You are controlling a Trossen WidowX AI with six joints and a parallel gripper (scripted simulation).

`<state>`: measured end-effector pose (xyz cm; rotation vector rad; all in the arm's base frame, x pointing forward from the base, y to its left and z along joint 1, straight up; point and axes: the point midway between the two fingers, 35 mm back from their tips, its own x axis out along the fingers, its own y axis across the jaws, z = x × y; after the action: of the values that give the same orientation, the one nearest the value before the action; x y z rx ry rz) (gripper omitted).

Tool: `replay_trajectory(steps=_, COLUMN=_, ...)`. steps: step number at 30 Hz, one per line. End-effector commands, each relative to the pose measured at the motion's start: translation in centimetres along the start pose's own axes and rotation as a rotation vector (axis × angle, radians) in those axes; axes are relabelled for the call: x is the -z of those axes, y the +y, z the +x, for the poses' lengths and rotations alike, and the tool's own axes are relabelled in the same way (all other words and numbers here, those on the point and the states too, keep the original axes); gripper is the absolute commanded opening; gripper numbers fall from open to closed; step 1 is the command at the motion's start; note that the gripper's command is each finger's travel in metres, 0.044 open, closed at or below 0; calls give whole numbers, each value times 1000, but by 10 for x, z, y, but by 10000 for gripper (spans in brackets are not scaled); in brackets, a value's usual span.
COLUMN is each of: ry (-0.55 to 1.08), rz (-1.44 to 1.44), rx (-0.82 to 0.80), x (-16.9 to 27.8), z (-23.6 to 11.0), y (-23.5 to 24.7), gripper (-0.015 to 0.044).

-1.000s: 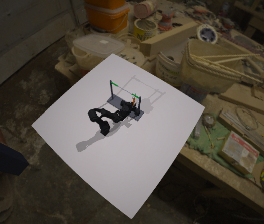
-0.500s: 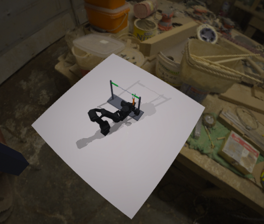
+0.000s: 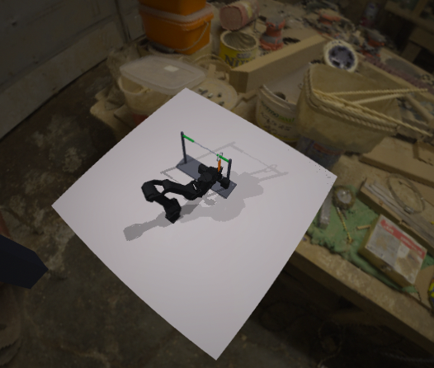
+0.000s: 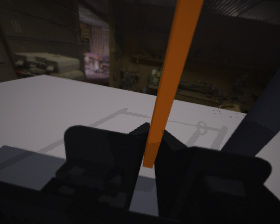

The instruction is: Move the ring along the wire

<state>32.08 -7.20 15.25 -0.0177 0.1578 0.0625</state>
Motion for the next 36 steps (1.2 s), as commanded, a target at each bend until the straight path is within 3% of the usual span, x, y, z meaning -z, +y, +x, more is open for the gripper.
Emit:
replay_trajectory(steps=1, ry=1, rz=5, rx=3, x=-3, z=0, y=0, gripper=-150)
replay_trajectory(steps=36, ry=3, rz=6, rx=-2, x=-3, z=0, y=16, gripper=-150)
